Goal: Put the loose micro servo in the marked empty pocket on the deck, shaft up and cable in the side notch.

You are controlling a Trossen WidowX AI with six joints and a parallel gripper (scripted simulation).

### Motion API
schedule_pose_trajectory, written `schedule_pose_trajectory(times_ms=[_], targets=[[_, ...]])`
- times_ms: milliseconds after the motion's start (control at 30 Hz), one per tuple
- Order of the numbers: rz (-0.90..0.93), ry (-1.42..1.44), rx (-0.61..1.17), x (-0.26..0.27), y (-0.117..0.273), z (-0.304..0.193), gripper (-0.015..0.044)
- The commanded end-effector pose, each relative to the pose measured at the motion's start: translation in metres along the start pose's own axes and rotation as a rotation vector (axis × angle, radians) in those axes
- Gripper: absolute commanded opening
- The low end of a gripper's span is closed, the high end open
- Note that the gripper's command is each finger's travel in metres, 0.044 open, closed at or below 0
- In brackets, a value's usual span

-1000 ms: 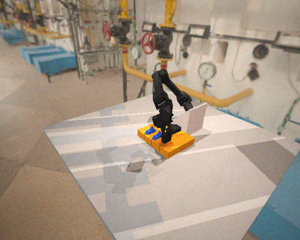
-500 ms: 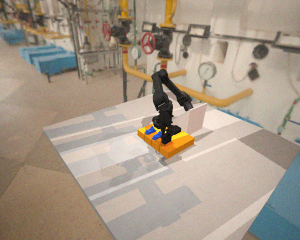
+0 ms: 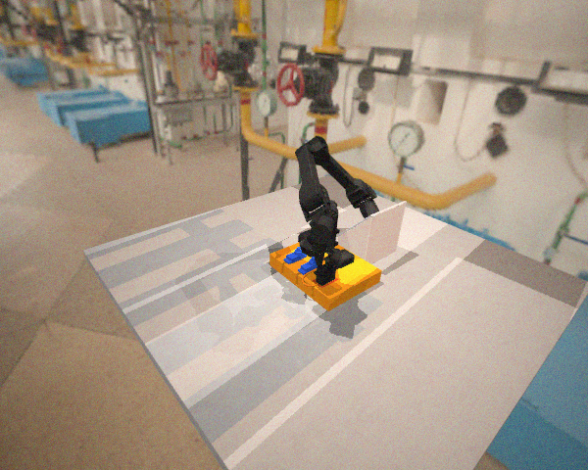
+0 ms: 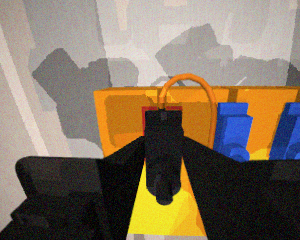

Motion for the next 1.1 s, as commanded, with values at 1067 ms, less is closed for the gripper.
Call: schedule_pose_trajectory(times_ms=[1067], targets=[[-0.004, 0.005, -0.003, 0.0, -0.035, 0.0, 0.0]])
Point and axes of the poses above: the point midway between the two fingers, 35 mm back from their tips, its own y axis back along the fingers, its own x axis across the jaws, z = x × y, the point moved 5 cm from there along y, back along the fingers, and after that the axes turned 10 degrees about -y, right-handed, at the moved point
